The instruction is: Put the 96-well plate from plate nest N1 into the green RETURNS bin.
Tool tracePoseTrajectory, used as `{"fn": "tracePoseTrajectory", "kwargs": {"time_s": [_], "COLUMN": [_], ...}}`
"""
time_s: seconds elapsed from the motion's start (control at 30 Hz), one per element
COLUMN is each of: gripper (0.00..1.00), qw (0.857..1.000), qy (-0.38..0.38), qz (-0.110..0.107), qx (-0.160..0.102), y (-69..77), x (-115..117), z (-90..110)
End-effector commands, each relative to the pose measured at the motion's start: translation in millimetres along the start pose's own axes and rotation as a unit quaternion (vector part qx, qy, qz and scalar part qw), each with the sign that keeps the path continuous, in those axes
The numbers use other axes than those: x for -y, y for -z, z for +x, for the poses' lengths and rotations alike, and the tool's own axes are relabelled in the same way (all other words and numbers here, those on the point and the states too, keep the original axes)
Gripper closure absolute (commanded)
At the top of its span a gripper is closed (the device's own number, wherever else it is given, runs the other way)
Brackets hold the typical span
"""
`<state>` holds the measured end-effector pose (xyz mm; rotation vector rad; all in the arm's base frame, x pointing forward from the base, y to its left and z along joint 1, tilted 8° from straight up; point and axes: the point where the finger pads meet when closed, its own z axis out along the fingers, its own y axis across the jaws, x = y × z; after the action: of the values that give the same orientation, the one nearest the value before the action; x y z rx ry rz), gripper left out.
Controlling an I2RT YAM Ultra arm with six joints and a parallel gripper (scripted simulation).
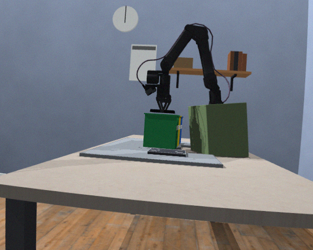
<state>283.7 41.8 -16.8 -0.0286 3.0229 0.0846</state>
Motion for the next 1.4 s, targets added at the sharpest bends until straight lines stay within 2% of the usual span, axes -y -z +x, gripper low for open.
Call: {"fn": "tracePoseTrajectory", "kwargs": {"time_s": [0.0, 0.17, 0.43, 0.67, 0.93, 1.2, 1.37], "gripper": [1.00, 1.00, 1.00, 1.00, 1.00, 1.00, 1.00], "qw": [1.000, 1.000, 1.000, 1.000, 1.000, 1.000, 1.000], "qy": [-0.001, 0.000, 0.000, -0.002, -0.001, 0.000, 0.000], "qz": [-0.002, -0.007, -0.007, -0.005, -0.005, -0.007, -0.007], "qx": [0.009, 0.022, 0.018, -0.004, -0.004, 0.016, 0.010], "y": [4.9, 8.2, 10.9, 0.5, -12.3, -12.9, -12.5], "x": [-0.3, -1.0, -1.5, -0.2, 0.3, -1.0, -2.8], "z": [-0.1, -6.8, -12.3, -4.5, 3.4, -6.1, -11.9]}}
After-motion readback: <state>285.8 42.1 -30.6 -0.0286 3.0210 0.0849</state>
